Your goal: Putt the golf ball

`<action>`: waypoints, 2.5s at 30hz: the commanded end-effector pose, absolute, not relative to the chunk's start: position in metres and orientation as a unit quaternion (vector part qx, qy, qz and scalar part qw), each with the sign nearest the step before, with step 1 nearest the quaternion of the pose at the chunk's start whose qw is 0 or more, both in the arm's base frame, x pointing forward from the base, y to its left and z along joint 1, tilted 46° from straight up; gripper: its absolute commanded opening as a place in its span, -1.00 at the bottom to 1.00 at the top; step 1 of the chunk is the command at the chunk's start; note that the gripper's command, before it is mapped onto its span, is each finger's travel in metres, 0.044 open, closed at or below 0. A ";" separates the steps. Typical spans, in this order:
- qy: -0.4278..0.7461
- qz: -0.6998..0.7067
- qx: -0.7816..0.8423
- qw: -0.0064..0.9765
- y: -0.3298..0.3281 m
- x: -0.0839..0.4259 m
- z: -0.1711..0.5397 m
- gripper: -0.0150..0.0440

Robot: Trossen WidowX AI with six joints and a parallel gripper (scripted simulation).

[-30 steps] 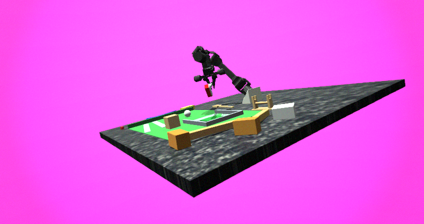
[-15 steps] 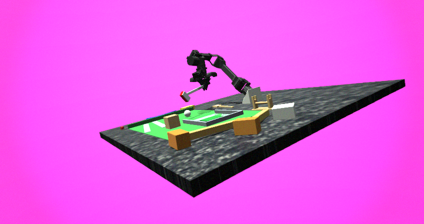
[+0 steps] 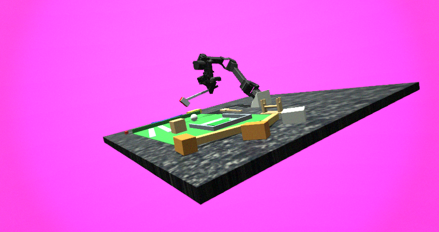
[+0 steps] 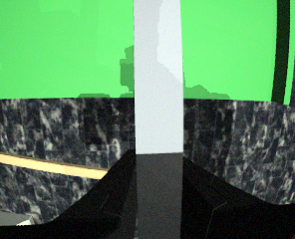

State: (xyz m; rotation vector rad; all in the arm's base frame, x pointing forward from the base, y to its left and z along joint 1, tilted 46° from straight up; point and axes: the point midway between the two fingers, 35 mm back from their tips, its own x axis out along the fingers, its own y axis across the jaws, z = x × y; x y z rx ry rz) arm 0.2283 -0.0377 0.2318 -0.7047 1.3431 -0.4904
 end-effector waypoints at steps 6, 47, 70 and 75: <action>0.616 -0.248 -0.298 0.686 -0.056 0.231 0.217 -0.49; 0.628 -0.261 -0.287 0.674 -0.090 0.236 0.193 -0.49; 0.631 -0.253 -0.283 0.677 -0.066 0.244 0.163 -0.49; 0.628 -0.257 -0.285 0.677 -0.023 0.238 0.120 -0.49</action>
